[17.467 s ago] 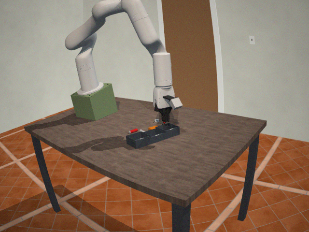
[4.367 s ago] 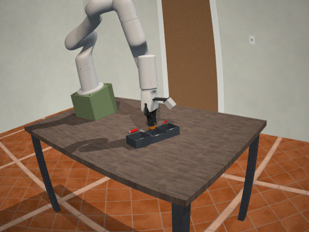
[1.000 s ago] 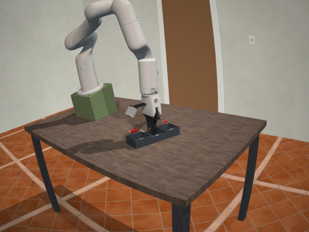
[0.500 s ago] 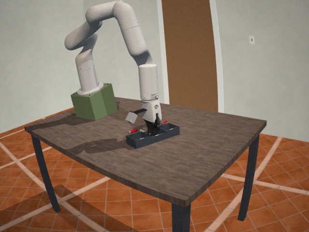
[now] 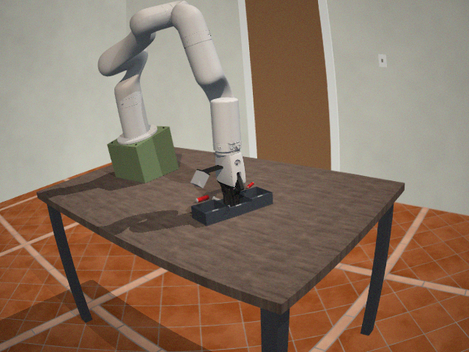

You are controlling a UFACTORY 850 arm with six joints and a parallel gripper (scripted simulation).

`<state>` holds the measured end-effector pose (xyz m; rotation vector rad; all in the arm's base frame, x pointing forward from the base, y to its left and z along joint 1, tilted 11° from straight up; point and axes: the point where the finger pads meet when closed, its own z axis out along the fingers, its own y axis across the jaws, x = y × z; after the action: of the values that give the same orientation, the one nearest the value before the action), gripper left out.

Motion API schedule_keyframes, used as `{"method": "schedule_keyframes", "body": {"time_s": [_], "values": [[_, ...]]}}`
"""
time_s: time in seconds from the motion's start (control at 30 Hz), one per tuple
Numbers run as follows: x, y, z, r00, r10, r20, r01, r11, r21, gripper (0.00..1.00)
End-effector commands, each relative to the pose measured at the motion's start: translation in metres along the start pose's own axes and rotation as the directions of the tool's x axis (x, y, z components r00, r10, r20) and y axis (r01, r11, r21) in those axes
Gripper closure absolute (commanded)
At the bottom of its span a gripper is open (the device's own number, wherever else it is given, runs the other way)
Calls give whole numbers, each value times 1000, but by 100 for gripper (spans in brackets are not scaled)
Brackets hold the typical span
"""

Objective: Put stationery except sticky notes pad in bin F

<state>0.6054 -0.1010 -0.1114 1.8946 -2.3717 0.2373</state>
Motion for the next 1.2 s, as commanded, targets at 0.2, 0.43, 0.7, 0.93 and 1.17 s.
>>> {"method": "schedule_keyframes", "body": {"time_s": [0.2, 0.43, 0.7, 0.93, 1.17], "values": [[0, -1, -1, 1000, 0, 0, 0, 1000, 2, 71], [0, -1, -3, 1000, 0, 0, 0, 1000, 2, 71], [0, -1, -11, 1000, 0, 0, 0, 1000, 2, 71], [0, -1, -21, 1000, 0, 0, 0, 1000, 2, 71], [0, -1, -27, 1000, 0, 0, 0, 1000, 2, 71]]}}
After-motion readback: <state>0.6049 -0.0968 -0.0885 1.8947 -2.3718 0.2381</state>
